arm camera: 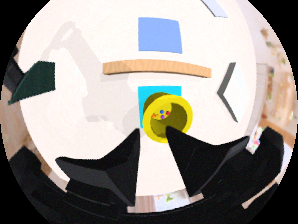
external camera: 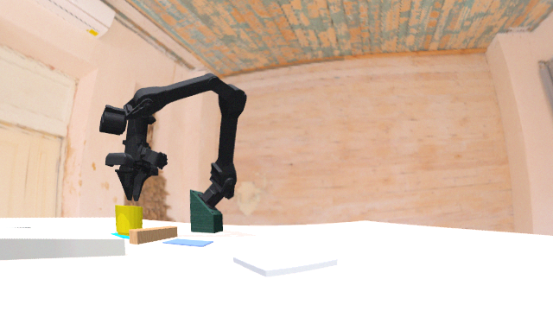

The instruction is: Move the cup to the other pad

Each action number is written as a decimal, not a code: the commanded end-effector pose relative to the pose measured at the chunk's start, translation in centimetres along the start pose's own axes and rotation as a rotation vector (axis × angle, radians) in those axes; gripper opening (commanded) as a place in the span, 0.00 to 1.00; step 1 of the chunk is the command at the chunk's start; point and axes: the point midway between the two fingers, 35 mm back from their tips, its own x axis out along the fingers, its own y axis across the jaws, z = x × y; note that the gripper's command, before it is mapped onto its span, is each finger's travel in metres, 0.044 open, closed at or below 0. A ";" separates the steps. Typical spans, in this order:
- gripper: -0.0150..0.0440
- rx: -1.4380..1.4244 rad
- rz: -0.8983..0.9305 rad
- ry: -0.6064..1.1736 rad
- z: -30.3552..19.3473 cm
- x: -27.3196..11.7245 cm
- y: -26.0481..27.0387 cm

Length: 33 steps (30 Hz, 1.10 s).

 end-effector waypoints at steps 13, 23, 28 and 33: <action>0.99 0.000 0.000 0.000 0.0 -0.7 0.0; 1.00 -0.003 0.002 0.004 -0.1 -4.1 -0.2; 1.00 -0.004 0.003 0.004 -0.1 -5.9 -0.3; 1.00 -0.005 0.004 0.004 -0.1 -6.7 -0.4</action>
